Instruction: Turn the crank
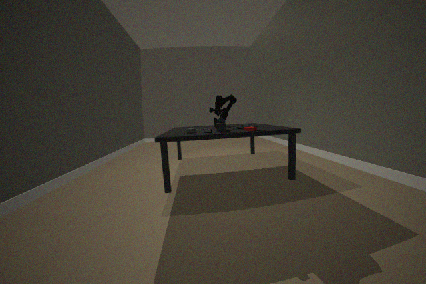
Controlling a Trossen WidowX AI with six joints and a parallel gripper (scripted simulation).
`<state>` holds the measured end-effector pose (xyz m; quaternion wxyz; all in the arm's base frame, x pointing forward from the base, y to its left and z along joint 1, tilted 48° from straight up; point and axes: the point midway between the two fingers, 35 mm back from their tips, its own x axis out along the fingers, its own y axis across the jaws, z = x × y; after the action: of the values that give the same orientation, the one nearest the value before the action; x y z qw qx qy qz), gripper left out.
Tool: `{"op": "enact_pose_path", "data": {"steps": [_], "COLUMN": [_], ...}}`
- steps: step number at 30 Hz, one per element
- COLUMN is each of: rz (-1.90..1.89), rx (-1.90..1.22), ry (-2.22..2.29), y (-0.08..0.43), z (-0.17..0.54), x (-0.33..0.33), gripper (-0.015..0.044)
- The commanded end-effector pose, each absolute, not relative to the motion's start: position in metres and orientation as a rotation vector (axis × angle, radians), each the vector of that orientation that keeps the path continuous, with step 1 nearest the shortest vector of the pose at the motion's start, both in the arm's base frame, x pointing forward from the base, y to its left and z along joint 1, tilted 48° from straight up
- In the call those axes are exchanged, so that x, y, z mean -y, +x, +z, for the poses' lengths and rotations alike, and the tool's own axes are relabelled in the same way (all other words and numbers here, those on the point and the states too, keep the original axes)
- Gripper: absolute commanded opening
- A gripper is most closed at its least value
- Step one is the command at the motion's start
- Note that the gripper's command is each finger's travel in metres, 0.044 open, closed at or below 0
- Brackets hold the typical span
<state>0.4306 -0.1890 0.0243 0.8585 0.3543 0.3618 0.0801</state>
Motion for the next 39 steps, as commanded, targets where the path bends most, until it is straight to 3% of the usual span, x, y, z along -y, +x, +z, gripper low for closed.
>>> {"op": "enact_pose_path", "data": {"steps": [1, 15, 17, 34, 39], "rz": [0.168, 0.168, 0.168, 0.168, 0.168], "rx": [-0.76, -0.76, -0.76, -0.76, -0.76], "ry": [0.744, 0.744, 0.744, 0.744, 0.744], "y": [0.4306, 0.4306, 0.4306, 0.4306, 0.4306], "z": [0.0243, 0.0243, 0.0243, 0.0243, 0.0243], "x": [0.1891, 0.1891, 0.1891, 0.1891, 0.1891], "gripper": [0.0053, 0.042, 0.044, 0.0, 0.0]}}
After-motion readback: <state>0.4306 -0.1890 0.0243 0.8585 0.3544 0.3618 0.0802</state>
